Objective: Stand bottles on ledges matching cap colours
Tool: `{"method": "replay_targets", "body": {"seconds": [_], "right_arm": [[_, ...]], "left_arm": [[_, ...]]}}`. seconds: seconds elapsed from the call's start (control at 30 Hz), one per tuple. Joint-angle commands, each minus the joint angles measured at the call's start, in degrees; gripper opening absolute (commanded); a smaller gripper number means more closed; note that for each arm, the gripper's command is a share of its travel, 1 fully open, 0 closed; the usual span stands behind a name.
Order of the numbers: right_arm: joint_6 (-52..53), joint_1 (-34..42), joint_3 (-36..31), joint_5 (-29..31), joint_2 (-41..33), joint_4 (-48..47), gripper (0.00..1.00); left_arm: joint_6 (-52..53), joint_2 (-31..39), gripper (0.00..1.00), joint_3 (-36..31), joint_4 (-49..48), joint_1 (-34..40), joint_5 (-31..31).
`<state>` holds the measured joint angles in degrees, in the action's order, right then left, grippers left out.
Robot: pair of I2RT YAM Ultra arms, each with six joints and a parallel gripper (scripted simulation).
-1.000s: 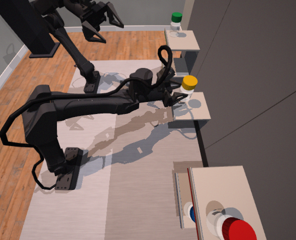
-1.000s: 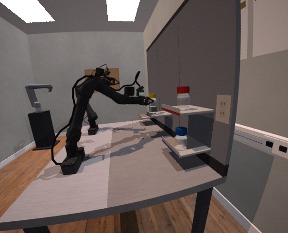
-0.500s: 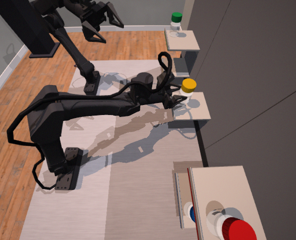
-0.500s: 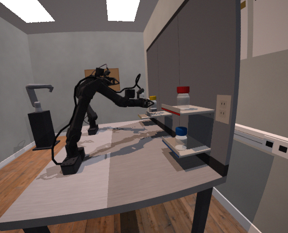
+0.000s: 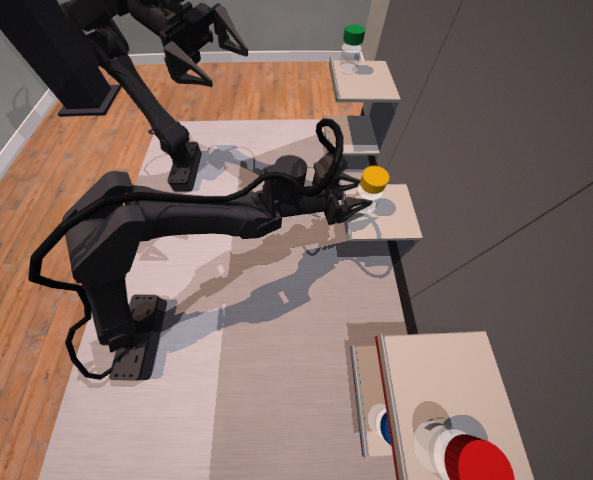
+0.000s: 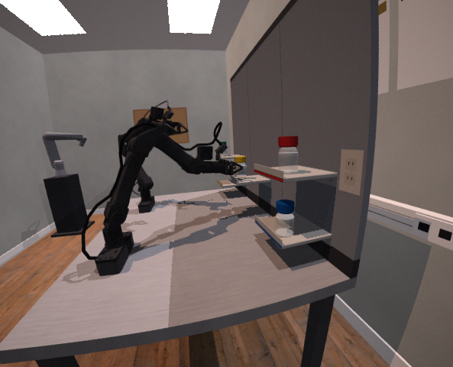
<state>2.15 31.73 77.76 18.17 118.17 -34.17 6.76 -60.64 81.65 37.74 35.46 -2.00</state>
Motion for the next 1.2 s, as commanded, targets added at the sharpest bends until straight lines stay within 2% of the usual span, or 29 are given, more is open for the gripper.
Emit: {"method": "replay_targets", "body": {"seconds": [0.0, 1.03, 1.13, 1.17], "right_arm": [[-0.37, -0.73, -0.21, -0.52, 0.12, -3.81, 0.5], [-0.44, -1.02, -1.89, -0.45, -0.2, -5.43, 0.5], [-0.43, -1.02, -1.89, -0.45, -0.19, -5.44, 0.84], [-0.43, -1.03, -1.87, -0.45, -0.17, -5.45, 0.88]], "left_arm": [[-0.15, 1.18, 1.0, -0.21, 0.67, -0.78, 0.14], [-0.15, 1.18, 1.0, -0.21, 0.67, -0.78, 0.14], [-0.15, 1.18, 1.0, -0.21, 0.67, -0.78, 0.14], [-0.15, 1.18, 1.0, -0.21, 0.67, -0.78, 0.14]]}}
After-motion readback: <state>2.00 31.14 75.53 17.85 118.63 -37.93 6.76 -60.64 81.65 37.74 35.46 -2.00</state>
